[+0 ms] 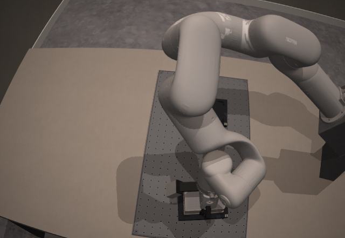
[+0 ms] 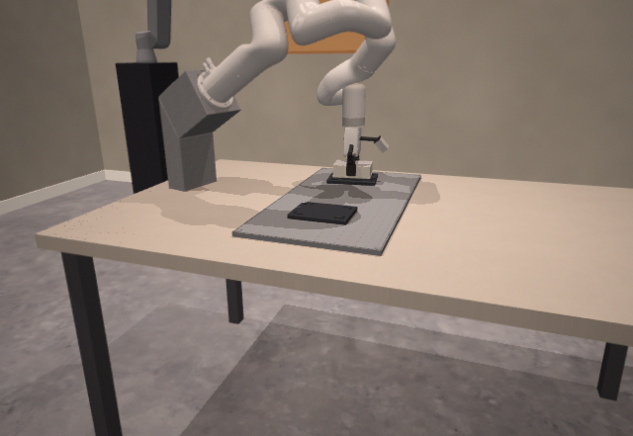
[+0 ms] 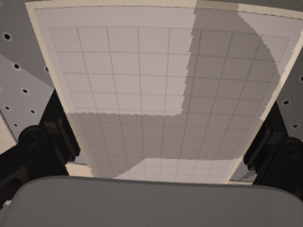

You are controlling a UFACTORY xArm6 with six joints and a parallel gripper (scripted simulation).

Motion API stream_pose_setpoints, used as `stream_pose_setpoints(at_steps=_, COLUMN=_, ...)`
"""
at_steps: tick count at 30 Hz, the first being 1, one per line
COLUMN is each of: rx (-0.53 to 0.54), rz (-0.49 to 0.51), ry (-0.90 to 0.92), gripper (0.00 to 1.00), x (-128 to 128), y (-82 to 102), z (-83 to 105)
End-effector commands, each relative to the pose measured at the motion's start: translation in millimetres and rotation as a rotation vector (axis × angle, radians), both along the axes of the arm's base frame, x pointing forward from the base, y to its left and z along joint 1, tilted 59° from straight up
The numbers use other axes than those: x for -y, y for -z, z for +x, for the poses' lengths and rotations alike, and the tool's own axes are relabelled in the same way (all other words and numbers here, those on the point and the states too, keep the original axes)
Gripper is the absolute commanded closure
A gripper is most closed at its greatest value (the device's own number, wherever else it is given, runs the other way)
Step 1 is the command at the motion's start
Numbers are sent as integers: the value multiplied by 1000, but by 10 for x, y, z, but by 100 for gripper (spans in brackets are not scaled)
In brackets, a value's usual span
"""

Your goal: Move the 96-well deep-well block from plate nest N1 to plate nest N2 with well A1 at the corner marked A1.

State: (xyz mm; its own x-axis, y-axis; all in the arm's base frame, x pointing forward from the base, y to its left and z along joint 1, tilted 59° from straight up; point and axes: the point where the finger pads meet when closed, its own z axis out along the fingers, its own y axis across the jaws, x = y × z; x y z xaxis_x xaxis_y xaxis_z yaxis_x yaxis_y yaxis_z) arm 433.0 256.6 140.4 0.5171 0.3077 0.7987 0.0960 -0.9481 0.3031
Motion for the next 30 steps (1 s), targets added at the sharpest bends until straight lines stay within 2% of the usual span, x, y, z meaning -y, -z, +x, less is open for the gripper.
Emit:
stream_pose_setpoints(at_steps=1, rx=1, rz=1, ry=-1, gripper=100, x=-6, y=-2, z=4)
stream_pose_setpoints(at_steps=30, rx=1, rz=1, ry=-1, gripper=100, x=-3, y=20, z=40)
